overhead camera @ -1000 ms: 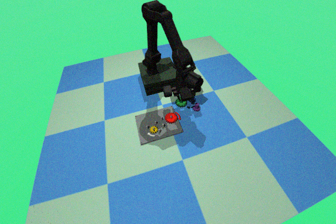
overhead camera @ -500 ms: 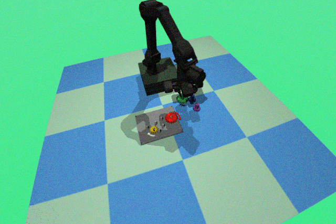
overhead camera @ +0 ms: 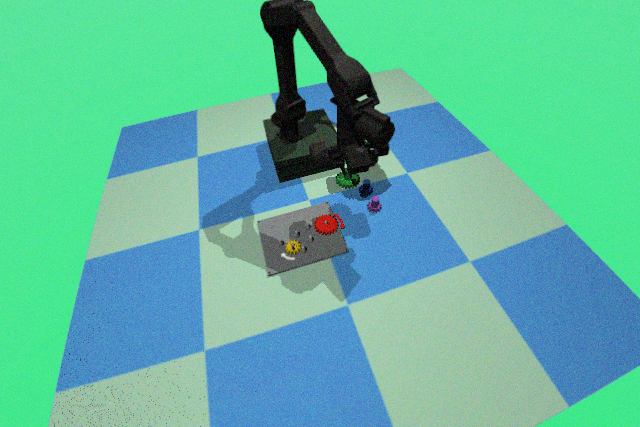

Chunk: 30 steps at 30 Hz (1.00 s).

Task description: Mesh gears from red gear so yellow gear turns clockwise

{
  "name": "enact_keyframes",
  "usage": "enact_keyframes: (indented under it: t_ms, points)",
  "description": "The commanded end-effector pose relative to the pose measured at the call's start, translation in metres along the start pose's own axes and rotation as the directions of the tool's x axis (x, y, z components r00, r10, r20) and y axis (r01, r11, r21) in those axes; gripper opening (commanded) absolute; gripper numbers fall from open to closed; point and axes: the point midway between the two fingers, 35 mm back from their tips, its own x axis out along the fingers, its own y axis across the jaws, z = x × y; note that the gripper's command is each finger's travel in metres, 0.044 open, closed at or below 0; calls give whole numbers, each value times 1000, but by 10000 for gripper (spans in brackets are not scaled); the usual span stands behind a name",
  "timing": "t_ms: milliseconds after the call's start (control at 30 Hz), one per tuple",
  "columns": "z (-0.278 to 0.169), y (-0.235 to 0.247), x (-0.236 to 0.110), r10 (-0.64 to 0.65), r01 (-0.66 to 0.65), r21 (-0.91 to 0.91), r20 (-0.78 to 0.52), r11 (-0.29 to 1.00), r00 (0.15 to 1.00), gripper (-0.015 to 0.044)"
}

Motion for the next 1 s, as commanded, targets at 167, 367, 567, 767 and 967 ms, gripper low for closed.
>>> enact_keyframes:
  t_ms: [167,367,567,767,967]
  points:
    - [0,-2,-26,1,-1,-4,7,1000,1000,0]
    - [-2,-4,-43,1,-1,-4,7,1000,1000,0]
    - [-5,-6,-56,1,-1,-4,7,1000,1000,0]
    - [2,-9,-53,-1,1,-1,9,1000,1000,0]
    - [15,-16,-48,-2,2,6,12,1000,1000,0]
